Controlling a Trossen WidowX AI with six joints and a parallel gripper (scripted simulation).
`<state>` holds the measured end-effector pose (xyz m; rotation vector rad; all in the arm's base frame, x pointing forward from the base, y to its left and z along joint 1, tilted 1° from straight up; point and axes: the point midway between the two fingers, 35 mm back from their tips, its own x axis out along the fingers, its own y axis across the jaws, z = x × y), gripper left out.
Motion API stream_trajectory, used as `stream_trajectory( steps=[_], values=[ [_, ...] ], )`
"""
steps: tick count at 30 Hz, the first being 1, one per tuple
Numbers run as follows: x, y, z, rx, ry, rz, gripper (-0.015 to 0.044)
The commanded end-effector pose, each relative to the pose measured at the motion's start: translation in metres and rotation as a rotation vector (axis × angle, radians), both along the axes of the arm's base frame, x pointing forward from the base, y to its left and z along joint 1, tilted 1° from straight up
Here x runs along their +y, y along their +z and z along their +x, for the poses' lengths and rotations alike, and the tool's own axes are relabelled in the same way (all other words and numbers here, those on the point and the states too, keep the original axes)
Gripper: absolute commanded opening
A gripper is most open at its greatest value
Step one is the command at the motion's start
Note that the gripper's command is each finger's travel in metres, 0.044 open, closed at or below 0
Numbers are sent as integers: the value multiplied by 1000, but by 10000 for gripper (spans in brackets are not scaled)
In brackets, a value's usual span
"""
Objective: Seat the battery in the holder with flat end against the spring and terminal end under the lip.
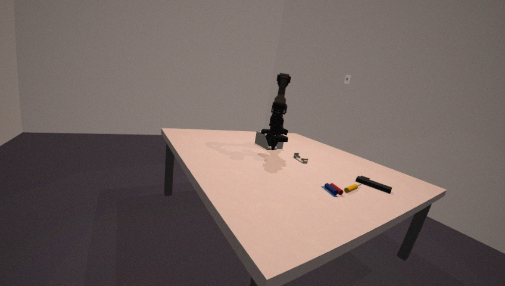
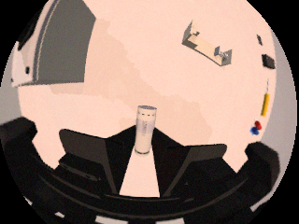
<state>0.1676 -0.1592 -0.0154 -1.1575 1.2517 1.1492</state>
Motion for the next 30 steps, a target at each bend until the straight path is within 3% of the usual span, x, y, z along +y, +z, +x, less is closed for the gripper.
stream_trajectory(
  steps=[1, 30],
  values=[
    [-1, 14, 1, -3, 1, -7, 69],
    [65, 29, 71, -18, -916, -4, 69]
  ],
)
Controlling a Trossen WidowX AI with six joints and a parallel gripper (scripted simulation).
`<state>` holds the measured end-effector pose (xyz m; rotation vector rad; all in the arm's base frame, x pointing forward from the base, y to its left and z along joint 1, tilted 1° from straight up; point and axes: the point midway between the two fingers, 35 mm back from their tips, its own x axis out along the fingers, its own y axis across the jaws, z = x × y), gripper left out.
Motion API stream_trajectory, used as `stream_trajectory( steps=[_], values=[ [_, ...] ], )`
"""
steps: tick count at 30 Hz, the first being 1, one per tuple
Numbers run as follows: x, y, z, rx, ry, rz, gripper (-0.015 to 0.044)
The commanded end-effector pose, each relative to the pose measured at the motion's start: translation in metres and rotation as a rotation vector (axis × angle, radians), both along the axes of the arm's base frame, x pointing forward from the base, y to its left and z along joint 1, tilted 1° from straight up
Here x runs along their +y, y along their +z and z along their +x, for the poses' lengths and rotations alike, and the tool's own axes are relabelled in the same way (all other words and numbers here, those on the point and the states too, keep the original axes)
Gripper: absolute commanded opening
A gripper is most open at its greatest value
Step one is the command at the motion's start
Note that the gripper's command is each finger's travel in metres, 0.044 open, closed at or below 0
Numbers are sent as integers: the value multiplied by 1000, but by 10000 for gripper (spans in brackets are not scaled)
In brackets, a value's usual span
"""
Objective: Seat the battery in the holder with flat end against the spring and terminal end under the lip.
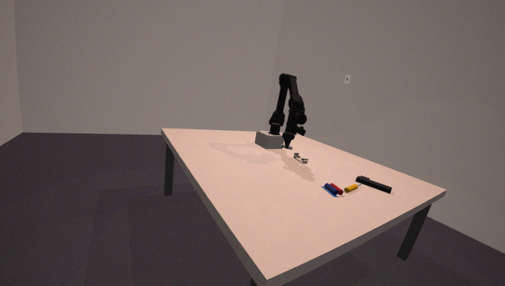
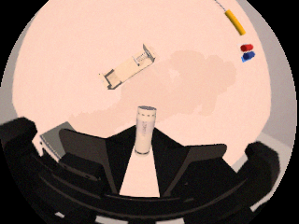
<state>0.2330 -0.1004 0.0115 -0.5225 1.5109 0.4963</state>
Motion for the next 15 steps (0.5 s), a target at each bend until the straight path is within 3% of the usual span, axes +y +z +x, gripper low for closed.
stream_trajectory(
  steps=[1, 15],
  values=[
    [10, 2, 8, -4, -107, 2, 69],
    [57, 9, 33, -15, -594, 8, 69]
  ],
)
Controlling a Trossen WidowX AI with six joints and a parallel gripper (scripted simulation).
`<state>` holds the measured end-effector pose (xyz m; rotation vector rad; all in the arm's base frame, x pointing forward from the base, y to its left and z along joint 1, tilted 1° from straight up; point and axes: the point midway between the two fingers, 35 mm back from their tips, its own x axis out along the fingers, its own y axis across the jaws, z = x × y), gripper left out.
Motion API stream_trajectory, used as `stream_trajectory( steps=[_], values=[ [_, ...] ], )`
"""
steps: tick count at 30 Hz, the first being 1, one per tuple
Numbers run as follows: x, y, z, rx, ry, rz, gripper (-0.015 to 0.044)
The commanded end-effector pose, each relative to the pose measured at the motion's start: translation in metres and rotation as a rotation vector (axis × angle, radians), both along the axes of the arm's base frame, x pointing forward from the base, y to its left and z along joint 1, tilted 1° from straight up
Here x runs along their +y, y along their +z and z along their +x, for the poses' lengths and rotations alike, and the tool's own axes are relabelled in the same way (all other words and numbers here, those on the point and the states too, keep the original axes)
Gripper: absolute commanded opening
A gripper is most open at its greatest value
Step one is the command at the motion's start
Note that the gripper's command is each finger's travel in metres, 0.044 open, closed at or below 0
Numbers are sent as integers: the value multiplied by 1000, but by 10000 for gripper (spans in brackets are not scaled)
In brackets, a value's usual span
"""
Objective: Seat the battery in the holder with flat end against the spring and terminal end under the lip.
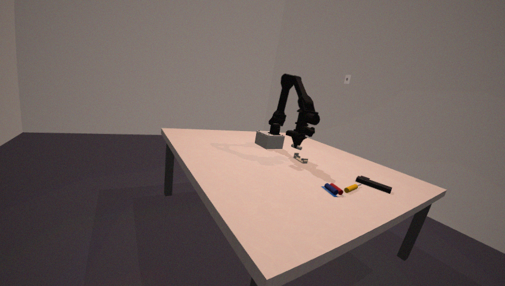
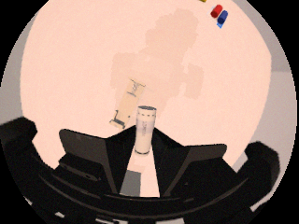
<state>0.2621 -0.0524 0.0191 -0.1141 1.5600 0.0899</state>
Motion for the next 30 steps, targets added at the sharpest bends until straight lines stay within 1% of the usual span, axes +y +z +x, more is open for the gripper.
stream_trajectory(
  steps=[1, 9, 14, 30],
  values=[
    [12, 2, 6, -4, -108, 4, 69],
    [40, 6, 15, -9, -362, 6, 69],
    [41, 5, 14, 1, -367, 6, 69],
    [42, -31, 8, 228, -358, 7, 69]
  ],
)
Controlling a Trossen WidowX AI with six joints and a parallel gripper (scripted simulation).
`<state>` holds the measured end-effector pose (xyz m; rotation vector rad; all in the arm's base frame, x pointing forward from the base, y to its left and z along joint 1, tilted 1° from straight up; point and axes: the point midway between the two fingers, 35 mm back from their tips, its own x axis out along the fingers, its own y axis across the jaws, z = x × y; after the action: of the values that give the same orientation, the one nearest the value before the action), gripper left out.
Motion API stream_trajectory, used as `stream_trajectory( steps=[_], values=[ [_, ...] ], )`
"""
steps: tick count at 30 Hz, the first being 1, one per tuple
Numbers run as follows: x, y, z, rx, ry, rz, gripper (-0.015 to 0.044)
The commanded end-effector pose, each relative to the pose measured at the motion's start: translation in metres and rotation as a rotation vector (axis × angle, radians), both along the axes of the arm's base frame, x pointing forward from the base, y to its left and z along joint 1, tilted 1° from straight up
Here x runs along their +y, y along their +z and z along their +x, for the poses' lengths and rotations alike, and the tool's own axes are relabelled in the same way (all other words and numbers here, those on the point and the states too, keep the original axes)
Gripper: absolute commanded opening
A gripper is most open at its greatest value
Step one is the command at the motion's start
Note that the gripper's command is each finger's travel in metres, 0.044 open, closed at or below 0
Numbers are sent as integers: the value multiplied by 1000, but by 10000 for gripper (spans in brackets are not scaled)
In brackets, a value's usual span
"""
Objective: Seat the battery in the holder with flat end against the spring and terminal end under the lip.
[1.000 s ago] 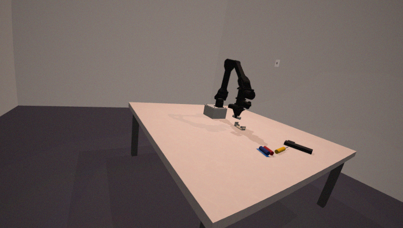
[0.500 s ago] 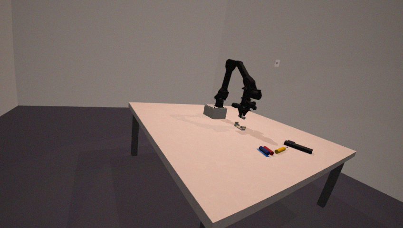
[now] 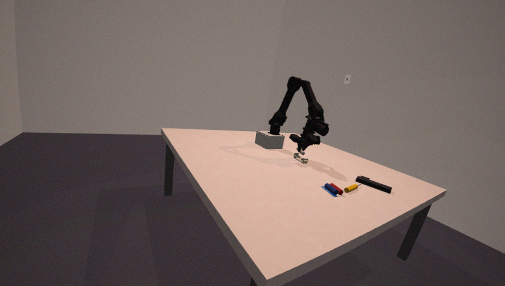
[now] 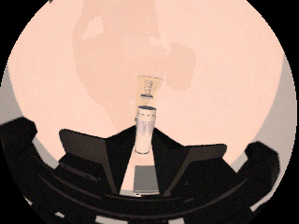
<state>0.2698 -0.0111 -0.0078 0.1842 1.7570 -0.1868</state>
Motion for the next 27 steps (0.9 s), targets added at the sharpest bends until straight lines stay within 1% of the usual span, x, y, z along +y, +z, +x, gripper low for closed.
stream_trajectory(
  steps=[1, 27],
  values=[
    [1, -6, -1, 38, 3, 12, 69],
    [0, -17, 5, 198, 7, 40, 69]
  ],
)
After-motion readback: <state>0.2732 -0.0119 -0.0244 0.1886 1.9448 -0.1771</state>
